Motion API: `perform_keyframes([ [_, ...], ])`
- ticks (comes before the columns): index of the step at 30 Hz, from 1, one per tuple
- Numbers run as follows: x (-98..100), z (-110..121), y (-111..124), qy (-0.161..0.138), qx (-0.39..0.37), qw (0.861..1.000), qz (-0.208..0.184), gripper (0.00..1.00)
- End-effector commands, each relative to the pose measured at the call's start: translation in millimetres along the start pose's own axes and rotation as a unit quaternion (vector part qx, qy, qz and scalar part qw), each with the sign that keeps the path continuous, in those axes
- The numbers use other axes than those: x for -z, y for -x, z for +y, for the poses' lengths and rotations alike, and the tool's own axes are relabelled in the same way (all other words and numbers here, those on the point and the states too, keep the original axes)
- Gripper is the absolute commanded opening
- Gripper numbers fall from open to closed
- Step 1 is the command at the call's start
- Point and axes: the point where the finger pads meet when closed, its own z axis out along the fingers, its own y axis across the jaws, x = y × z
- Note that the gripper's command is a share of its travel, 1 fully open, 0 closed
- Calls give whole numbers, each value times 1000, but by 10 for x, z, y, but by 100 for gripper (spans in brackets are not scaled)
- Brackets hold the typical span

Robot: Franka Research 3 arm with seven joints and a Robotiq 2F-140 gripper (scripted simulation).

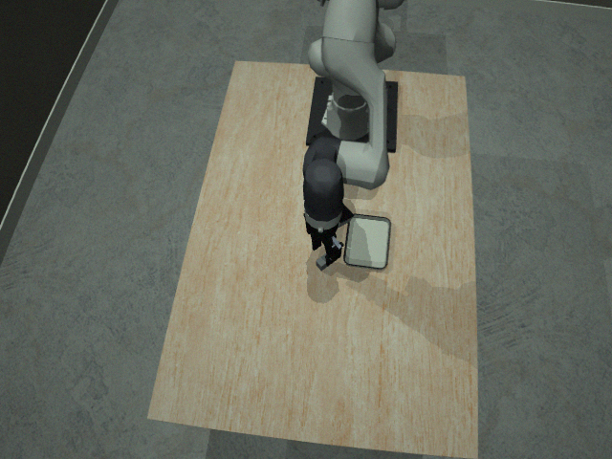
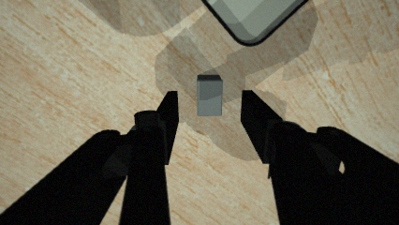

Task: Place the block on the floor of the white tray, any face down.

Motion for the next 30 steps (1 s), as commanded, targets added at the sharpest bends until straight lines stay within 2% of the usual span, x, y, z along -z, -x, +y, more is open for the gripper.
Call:
perform_keyframes([
  [1,16,12,17,2,-1,1000,-3,42],
  [3,16,12,17,2,-1,1000,-3,42],
  [4,16,12,17,2,-1,1000,-3,35],
  [20,7,12,17,2,-2,1000,-3,35],
  [30,-85,13,18,1,-2,1000,-3,35],
])
